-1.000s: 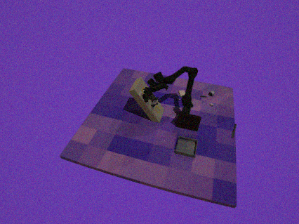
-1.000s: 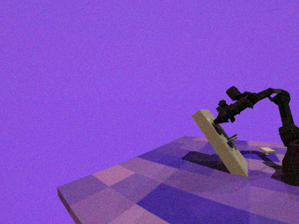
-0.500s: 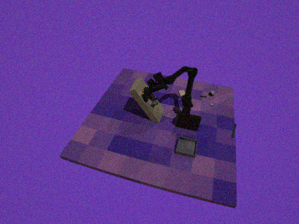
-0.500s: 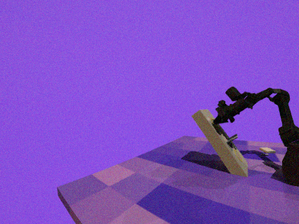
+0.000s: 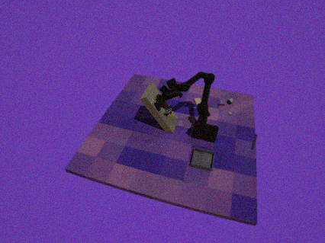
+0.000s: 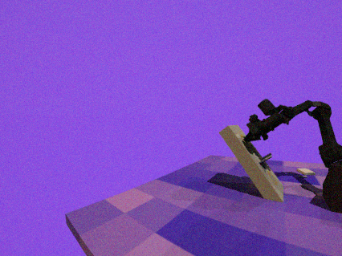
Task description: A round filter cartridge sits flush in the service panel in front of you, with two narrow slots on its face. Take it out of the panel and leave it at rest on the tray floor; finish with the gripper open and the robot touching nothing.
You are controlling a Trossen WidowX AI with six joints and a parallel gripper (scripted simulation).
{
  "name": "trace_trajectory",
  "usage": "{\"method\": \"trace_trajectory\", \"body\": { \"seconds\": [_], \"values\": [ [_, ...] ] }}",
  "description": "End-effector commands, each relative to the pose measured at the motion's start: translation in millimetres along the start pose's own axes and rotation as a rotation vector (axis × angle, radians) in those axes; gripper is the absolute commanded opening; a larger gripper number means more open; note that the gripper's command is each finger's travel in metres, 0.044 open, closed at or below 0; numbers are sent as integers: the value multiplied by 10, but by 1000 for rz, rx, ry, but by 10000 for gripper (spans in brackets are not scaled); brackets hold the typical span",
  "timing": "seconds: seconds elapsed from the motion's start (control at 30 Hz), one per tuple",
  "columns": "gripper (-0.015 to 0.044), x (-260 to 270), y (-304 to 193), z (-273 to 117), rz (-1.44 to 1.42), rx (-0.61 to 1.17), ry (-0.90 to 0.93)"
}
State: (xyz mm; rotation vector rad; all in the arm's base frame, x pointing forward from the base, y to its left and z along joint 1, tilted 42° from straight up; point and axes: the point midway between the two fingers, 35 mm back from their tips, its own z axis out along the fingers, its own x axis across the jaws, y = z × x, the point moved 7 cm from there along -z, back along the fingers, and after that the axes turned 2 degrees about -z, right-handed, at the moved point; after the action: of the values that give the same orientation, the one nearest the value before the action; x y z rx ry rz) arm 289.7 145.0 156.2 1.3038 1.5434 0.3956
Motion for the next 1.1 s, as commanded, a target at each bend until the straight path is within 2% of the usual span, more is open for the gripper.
{"method": "trace_trajectory", "body": {
  "seconds": [0.0, 0.2, 1.07],
  "values": [
    [2, -8, 0, 8, 3, 1, -2],
    [0, -2, -9, 30, -65, 5, 1],
    [0, 6, -18, 91, -962, 6, 7]
  ]
}}
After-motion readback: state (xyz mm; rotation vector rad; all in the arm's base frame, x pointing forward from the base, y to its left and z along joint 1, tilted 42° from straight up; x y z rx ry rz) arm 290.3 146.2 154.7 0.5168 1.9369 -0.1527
